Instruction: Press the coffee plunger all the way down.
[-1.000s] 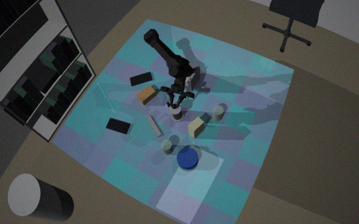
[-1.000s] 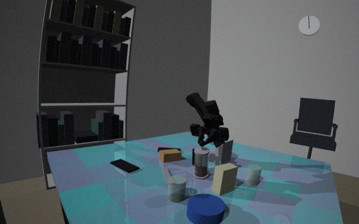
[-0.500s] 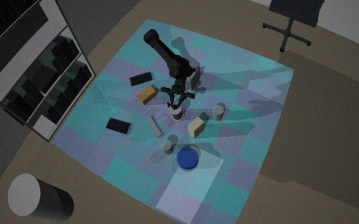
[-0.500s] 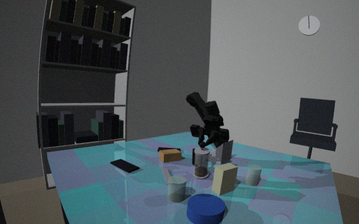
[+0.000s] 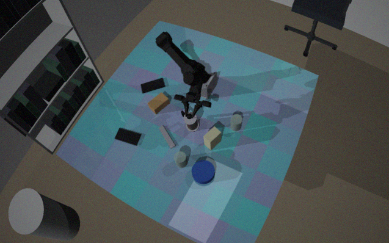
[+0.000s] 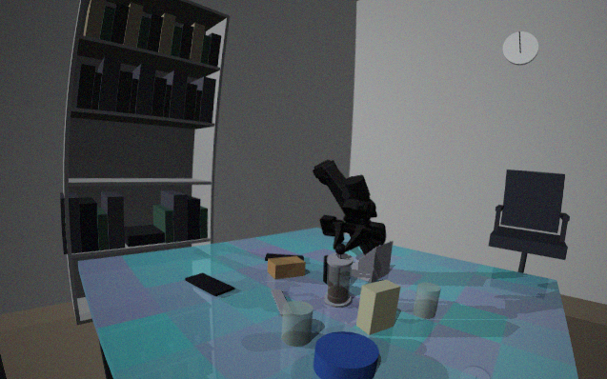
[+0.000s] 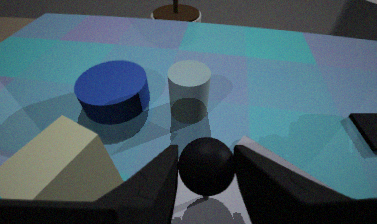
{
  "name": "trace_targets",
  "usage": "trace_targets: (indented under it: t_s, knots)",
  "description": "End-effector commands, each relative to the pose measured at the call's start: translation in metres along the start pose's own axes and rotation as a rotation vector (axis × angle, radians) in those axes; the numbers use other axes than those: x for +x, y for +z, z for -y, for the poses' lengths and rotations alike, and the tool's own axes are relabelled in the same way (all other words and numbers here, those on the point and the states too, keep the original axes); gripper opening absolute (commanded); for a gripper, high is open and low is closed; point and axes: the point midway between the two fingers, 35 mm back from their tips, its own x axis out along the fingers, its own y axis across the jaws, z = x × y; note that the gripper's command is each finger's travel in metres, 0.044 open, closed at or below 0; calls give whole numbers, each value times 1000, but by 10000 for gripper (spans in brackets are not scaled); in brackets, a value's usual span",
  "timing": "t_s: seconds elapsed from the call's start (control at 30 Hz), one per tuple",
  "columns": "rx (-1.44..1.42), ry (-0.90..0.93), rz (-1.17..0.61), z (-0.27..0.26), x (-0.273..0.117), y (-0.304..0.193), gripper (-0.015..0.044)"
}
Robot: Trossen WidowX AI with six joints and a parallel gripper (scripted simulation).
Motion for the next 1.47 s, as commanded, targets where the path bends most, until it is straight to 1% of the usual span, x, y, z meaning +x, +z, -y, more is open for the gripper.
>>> trace_targets:
  t_s: [0.0,0.13,0.53,0.57,0.67,0.77,1.03,1.43]
  knots:
    - [0,0,-1,0,0,0,117]
    - [0,0,-1,0,0,0,117]
    - [0,0,-1,0,0,0,432]
    - [0,0,-1,0,0,0,440]
    - [0,1,-2,0,-1,1,440]
    - [3,4,-9,-2,-10,11,440]
    - [-5,-7,-18,9,-67,51,440]
    - [-7,-6,-17,9,-68,51,440]
